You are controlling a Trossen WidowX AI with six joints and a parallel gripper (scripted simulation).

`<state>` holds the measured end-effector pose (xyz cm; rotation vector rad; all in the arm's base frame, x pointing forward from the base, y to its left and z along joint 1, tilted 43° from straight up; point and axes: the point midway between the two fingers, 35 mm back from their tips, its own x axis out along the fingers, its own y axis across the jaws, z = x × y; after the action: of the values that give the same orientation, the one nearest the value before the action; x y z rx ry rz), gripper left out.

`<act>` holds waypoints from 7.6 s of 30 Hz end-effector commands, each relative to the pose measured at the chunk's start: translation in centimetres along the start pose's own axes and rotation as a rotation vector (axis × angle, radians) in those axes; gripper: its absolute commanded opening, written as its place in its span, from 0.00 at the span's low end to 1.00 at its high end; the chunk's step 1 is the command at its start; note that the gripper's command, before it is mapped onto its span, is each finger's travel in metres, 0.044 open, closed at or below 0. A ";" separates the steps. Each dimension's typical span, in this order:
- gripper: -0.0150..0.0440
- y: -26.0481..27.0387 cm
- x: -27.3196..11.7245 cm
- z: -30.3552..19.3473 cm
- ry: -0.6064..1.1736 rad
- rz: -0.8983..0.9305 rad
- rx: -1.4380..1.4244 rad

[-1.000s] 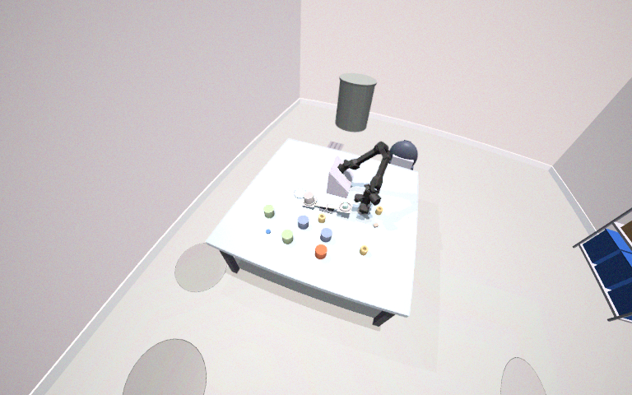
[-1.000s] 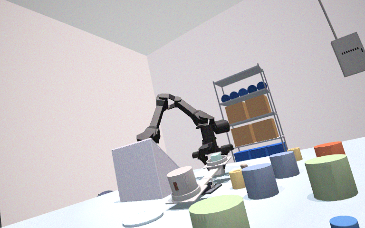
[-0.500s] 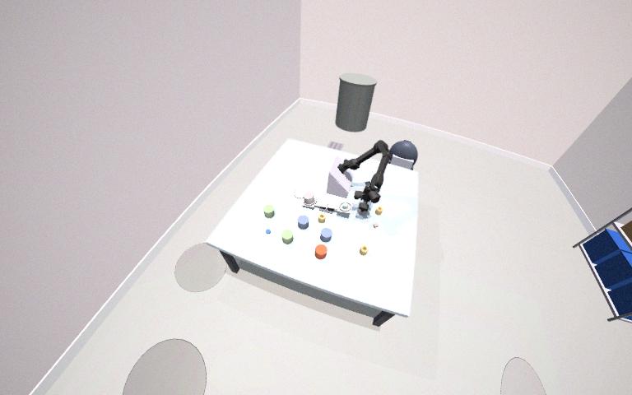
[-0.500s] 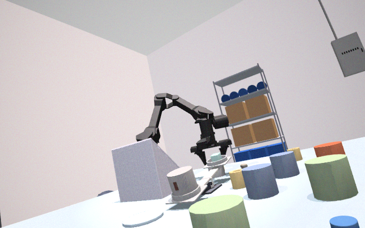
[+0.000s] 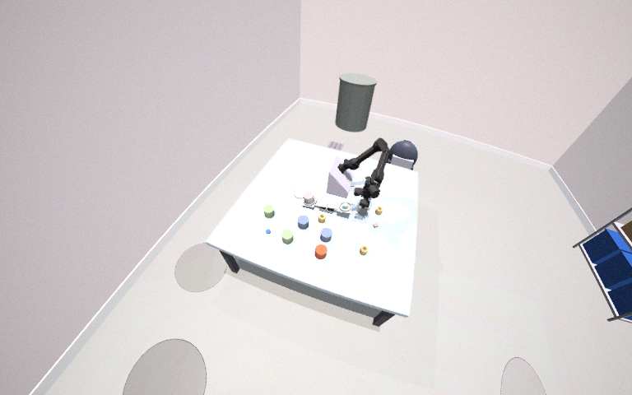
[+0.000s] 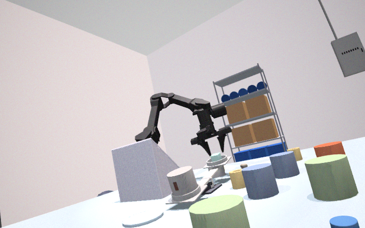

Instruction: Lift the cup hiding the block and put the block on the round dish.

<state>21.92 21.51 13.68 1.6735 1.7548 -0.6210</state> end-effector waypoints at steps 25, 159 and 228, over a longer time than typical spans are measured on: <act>0.69 2.4 -1.4 3.3 -0.029 -0.006 -0.908; 0.25 5.1 -7.9 11.6 0.119 -0.040 -3.061; 0.25 -4.1 5.3 47.6 0.117 -0.065 -3.063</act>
<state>23.64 -9.56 -22.99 -0.6884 0.6596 1.5520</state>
